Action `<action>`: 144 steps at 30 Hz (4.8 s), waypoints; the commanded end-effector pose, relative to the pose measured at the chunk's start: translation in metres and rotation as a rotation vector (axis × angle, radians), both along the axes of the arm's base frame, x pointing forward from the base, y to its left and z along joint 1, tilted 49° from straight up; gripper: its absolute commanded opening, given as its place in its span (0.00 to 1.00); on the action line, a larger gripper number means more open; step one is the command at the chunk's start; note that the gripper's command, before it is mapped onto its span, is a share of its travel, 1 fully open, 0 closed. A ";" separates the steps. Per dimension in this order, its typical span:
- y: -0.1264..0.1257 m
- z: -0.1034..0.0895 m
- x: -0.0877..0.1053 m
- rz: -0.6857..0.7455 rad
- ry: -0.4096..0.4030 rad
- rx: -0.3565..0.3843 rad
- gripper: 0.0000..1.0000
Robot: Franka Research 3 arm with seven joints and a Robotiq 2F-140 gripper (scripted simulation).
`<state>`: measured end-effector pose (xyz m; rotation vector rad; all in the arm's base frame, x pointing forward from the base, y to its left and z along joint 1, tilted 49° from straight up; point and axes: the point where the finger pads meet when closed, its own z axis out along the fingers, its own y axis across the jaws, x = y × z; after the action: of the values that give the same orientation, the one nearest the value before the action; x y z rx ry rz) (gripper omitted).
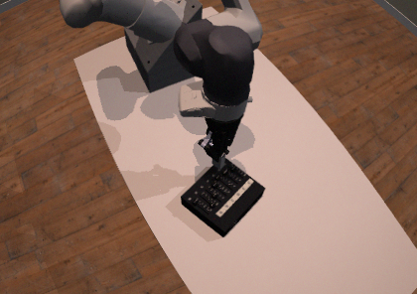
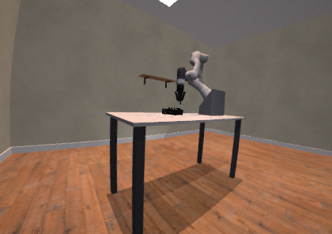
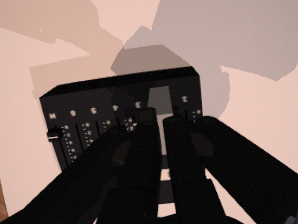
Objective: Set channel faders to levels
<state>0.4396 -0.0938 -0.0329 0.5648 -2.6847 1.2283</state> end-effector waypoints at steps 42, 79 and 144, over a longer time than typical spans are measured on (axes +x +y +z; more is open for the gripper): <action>-0.010 -0.007 0.001 0.001 0.001 0.000 0.00; -0.008 -0.010 0.008 0.001 0.001 0.000 0.00; -0.006 -0.012 0.016 0.001 0.001 0.000 0.00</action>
<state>0.4545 -0.1000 -0.0444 0.5613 -2.6849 1.2284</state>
